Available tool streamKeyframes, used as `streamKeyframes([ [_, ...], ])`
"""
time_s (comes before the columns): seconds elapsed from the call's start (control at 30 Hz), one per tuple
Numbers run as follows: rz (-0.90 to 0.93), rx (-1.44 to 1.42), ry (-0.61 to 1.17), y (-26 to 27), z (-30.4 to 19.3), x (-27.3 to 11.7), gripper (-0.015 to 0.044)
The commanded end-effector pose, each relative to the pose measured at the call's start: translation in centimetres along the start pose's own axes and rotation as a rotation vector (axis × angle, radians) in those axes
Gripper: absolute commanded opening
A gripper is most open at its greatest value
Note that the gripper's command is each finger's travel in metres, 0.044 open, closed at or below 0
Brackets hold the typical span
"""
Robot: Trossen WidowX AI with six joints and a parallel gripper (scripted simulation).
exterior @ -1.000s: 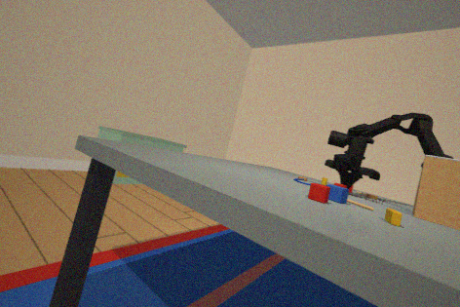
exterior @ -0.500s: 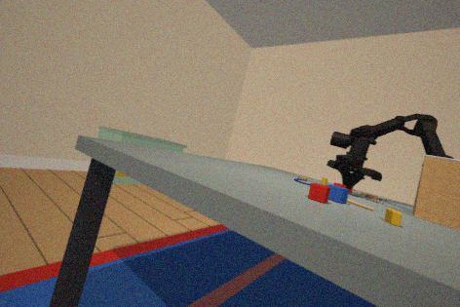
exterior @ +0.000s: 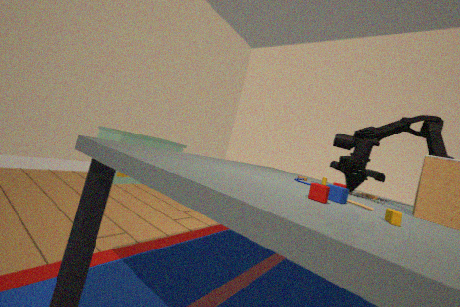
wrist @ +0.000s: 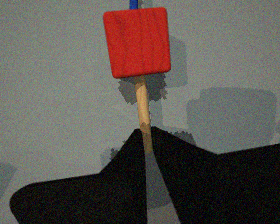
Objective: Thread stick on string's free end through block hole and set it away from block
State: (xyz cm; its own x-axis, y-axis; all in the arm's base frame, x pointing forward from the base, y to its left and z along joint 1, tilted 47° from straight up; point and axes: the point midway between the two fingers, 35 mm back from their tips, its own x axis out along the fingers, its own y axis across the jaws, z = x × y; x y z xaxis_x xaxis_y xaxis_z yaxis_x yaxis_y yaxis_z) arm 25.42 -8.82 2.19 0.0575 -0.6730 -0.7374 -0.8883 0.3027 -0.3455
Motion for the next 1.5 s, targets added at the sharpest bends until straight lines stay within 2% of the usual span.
streamKeyframes([
  [0.0,0.001,-0.006,0.008,0.2,-0.6,0.1,0.0000],
  [1.47,-0.034,0.057,0.015,0.7,-6.2,-0.6,0.0000],
])
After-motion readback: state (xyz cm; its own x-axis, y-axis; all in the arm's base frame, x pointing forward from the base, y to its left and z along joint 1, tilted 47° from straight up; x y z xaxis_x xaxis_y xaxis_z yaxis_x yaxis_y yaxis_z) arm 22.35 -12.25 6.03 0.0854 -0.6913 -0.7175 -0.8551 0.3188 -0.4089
